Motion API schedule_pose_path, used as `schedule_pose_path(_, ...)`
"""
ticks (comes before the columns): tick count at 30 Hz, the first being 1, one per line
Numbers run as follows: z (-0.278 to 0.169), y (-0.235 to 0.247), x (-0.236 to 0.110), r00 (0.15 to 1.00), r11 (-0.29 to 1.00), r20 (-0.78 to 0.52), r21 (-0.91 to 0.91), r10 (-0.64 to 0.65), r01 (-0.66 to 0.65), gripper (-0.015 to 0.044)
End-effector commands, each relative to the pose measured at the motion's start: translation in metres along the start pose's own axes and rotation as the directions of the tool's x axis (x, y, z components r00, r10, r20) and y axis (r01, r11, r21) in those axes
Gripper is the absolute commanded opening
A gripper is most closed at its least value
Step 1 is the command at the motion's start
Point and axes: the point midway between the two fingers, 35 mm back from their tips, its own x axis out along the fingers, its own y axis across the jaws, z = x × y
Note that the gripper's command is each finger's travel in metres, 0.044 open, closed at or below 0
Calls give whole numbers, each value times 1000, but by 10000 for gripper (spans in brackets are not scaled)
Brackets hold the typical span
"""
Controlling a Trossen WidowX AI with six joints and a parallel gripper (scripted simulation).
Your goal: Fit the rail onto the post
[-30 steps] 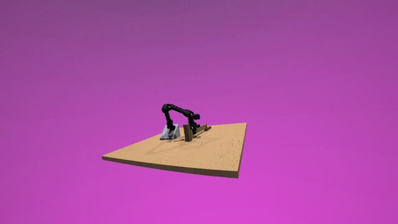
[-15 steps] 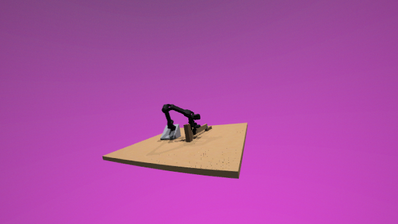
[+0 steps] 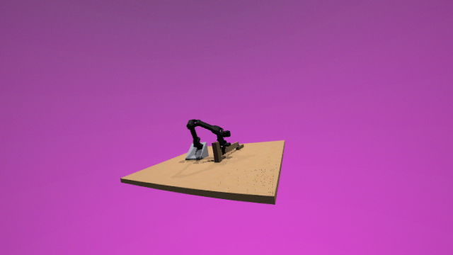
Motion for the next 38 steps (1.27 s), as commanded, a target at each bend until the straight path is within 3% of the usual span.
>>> schedule_pose_path(1, 0, 0, 0, 1000, 1000, 0, 0, 0, 0, 79)
schedule_pose_path(15, 0, 0, 0, 1000, 1000, 0, 0, 0, 0, 440)
schedule_pose_path(20, 2, 0, -2, 1000, 1000, 0, 0, 0, 0, 440)
schedule_pose_path(25, 30, 0, -30, 1000, 1000, 2, -2, -3, 3, 440)
schedule_pose_path(38, 30, 0, -30, 1000, 1000, 2, -2, -3, 3, 440)
